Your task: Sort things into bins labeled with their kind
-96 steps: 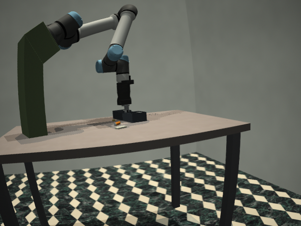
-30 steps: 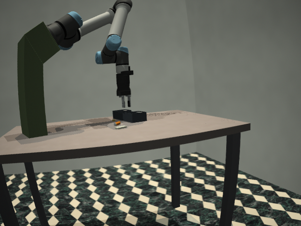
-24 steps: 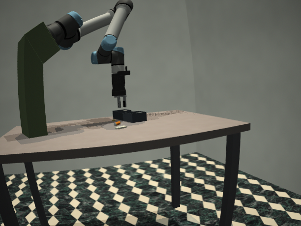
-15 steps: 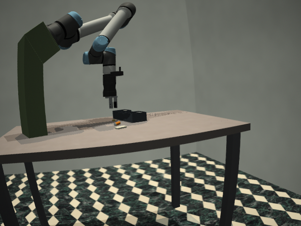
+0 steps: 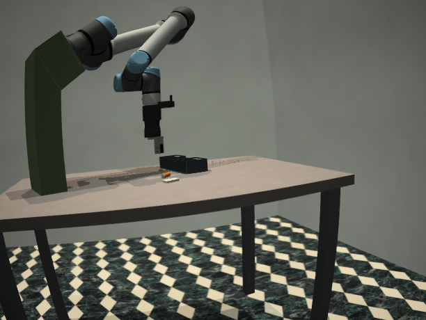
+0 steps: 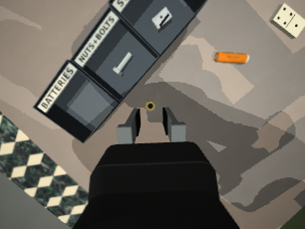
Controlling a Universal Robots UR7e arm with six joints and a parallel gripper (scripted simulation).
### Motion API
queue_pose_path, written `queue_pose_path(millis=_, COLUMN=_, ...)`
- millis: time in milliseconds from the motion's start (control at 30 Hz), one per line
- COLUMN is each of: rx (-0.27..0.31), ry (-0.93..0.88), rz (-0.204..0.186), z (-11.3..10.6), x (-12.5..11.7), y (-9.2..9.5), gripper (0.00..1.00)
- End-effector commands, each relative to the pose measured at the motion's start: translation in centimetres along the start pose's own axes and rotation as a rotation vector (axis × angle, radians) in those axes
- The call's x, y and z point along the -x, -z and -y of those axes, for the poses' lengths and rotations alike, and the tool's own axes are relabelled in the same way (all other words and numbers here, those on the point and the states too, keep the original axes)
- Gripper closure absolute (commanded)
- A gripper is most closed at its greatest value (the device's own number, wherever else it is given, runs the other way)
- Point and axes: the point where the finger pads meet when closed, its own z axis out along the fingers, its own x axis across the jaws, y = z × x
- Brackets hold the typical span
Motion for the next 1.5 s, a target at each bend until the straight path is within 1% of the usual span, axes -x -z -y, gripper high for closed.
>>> queue_pose_path(millis=0, rx=-0.002, ry=0.130, rz=0.006, z=0.03, x=0.02, y=0.02, gripper=0.36)
queue_pose_path(millis=33, rx=-0.002, ry=0.130, rz=0.006, z=0.03, x=0.02, y=0.02, gripper=0.36)
queue_pose_path(millis=67, rx=-0.004, ry=0.208, rz=0.006, z=0.03, x=0.02, y=0.02, gripper=0.36)
queue_pose_path(millis=533, rx=-0.011, ry=0.583, rz=0.012, z=0.06, x=0.01, y=0.02, gripper=0.36)
queue_pose_path(millis=600, rx=-0.011, ry=0.583, rz=0.012, z=0.06, x=0.01, y=0.02, gripper=0.36)
queue_pose_path(millis=633, rx=-0.011, ry=0.661, rz=0.015, z=0.06, x=0.01, y=0.02, gripper=0.36)
queue_pose_path(millis=767, rx=-0.010, ry=0.754, rz=0.023, z=0.06, x=0.01, y=0.02, gripper=0.36)
queue_pose_path(millis=1467, rx=-0.010, ry=0.753, rz=0.023, z=0.04, x=0.02, y=0.02, gripper=0.36)
